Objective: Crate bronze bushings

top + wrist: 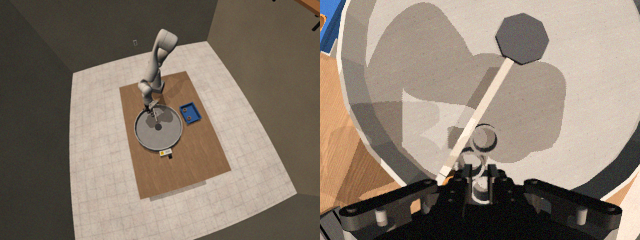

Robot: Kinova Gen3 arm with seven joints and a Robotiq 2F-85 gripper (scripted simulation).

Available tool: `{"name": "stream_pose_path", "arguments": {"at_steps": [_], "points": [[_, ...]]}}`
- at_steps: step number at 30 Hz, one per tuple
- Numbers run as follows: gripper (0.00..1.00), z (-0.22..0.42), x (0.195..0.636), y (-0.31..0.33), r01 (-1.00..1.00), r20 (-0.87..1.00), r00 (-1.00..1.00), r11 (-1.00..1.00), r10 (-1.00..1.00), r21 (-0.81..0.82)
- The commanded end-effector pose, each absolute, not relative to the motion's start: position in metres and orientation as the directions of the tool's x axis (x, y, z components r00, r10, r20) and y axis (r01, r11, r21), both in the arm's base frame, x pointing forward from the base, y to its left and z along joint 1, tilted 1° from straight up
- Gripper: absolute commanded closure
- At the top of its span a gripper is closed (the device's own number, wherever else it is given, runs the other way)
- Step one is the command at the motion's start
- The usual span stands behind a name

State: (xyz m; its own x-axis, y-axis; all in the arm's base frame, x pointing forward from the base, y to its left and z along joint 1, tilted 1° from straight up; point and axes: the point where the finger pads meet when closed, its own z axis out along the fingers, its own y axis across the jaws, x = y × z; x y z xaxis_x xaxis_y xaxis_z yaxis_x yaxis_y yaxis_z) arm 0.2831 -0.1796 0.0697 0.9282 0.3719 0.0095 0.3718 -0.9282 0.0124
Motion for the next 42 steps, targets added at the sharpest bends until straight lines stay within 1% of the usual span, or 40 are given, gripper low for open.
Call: {"name": "stream_pose_path", "arguments": {"at_steps": [1,6,11,23,28,42], "points": [[0.86,0.069,0.282,-0.181,0.369,0.008,0.929,-0.929,0.369,0.012],[0.86,0.069,0.282,-0.181,0.369,0.008,0.929,-0.929,0.369,0.012],[0.86,0.055,0.282,-0.181,0.368,0.008,0.93,-0.93,0.368,0.012],[0.86,0.055,0.282,-0.181,0.368,0.008,0.93,-0.93,0.368,0.012],[0.86,0.04,0.282,-0.181,0.367,0.008,0.93,-0.93,0.368,0.013],[0.86,0.038,0.282,-0.181,0.368,0.008,0.93,-0.93,0.368,0.013]]}}
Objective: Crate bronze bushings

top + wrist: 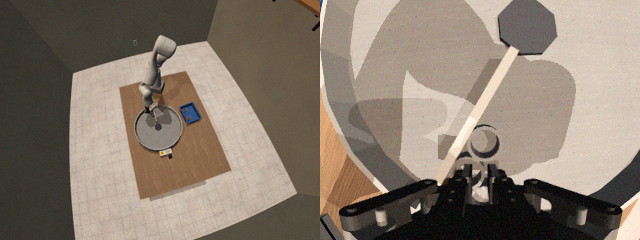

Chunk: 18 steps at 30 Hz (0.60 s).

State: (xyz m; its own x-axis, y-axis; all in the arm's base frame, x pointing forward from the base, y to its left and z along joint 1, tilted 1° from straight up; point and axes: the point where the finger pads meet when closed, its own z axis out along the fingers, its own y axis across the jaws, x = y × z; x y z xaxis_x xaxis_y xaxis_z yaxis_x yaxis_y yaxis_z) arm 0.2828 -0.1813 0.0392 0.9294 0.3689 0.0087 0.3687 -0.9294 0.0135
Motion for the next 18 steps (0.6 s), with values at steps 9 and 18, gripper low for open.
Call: {"name": "stream_pose_path", "arguments": {"at_steps": [9,18], "points": [[0.86,0.0342,0.2823,-0.1815,0.367,0.008,0.93,-0.93,0.368,0.013],[0.86,0.0306,0.2823,-0.1815,0.367,0.008,0.93,-0.93,0.368,0.013]]}}
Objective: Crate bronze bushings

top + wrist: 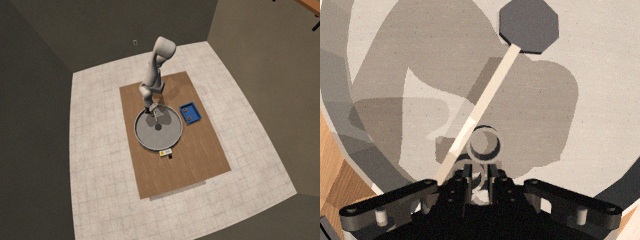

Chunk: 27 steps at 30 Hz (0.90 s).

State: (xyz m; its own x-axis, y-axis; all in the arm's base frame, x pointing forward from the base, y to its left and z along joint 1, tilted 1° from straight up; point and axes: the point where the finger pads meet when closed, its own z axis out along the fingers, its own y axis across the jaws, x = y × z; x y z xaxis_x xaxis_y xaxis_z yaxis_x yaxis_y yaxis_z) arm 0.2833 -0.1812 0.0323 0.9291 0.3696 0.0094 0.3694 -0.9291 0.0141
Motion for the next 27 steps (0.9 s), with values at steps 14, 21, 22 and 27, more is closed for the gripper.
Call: {"name": "stream_pose_path", "arguments": {"at_steps": [14,21,22,27], "points": [[0.86,0.0281,0.2823,-0.1816,0.367,0.008,0.93,-0.93,0.367,0.012],[0.86,0.0221,0.2822,-0.1817,0.367,0.008,0.93,-0.93,0.367,0.012],[0.86,0.0221,0.2822,-0.1817,0.367,0.008,0.93,-0.93,0.367,0.012],[0.86,0.0221,0.2822,-0.1817,0.367,0.008,0.93,-0.93,0.367,0.012]]}}
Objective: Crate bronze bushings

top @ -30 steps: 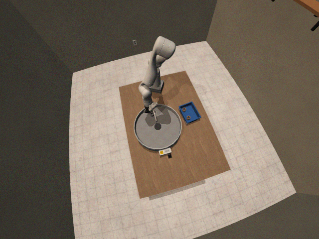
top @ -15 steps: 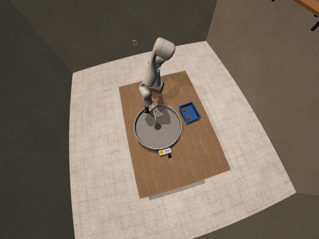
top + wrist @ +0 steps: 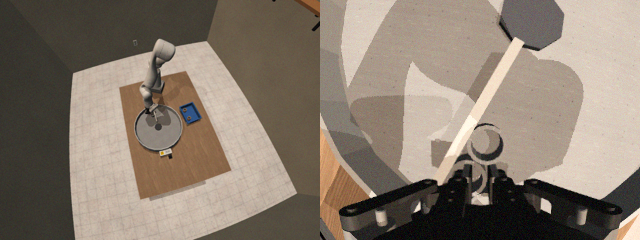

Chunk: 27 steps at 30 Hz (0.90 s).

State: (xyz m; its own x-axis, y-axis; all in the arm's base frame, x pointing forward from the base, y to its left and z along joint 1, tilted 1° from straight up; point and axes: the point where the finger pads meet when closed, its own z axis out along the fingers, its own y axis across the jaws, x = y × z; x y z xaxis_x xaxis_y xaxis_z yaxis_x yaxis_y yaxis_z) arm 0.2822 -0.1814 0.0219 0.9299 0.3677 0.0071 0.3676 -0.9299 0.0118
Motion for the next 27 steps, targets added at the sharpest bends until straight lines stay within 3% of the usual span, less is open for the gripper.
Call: {"name": "stream_pose_path", "arguments": {"at_steps": [1,4,5,27], "points": [[0.86,0.0221,0.2822,-0.1817,0.367,0.008,0.93,-0.93,0.367,0.012],[0.86,0.0221,0.2822,-0.1817,0.367,0.008,0.93,-0.93,0.367,0.012],[1.0,0.0221,0.2823,-0.1817,0.367,0.008,0.93,-0.93,0.367,0.012],[1.0,0.0223,0.2824,-0.1827,0.366,0.007,0.93,-0.93,0.367,0.014]]}}
